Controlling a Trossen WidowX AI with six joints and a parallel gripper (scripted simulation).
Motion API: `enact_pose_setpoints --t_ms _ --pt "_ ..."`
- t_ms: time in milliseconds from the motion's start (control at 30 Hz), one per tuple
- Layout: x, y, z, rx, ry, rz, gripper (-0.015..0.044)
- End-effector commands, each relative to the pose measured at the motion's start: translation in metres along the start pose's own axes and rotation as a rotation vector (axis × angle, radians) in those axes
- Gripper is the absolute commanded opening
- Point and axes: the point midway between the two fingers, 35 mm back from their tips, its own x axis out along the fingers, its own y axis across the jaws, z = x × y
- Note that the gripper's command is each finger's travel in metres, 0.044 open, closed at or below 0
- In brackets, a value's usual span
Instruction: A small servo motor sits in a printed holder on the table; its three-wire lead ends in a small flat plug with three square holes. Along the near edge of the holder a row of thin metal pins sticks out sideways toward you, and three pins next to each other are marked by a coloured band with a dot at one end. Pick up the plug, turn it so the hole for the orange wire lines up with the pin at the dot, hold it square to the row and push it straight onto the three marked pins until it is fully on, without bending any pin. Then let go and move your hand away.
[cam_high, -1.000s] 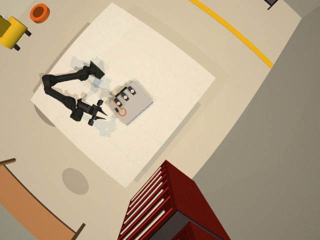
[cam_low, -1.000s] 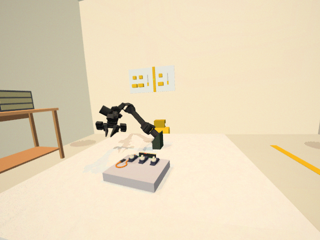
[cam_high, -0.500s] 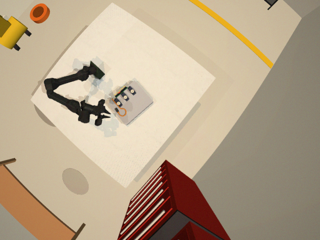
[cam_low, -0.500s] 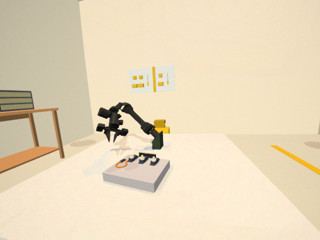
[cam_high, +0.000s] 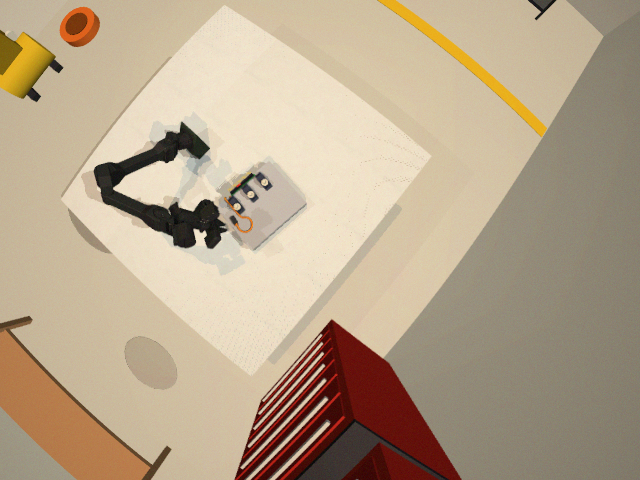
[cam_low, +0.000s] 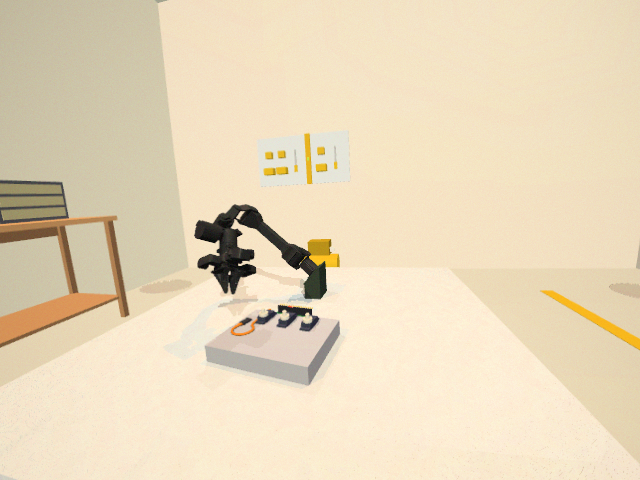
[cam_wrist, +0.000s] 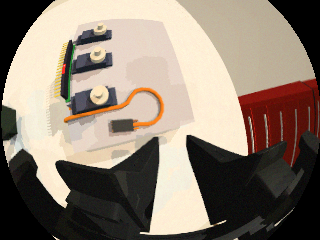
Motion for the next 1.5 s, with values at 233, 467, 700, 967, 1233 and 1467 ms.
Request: enact_pose_setpoints --t_ms 233,467,700,967,1233,1467 --pt "0.013 0.006 0.004 -0.329 0.044 0.129 0.0115" --pt "0.022 0.012 0.006 -0.542 0.054 0.221 0.0115" --pt "0.030 0.018 0.008 -0.759 0.051 0.314 0.0115" --pt "0.038 0.024 0.010 -1.008 0.033 0.423 0.0115" --pt "0.046 0.029 0.011 -1.258 -0.002 0.532 0.0115" --pt "0.051 0.033 0.013 -1.467 -0.045 0.623 0.0115"
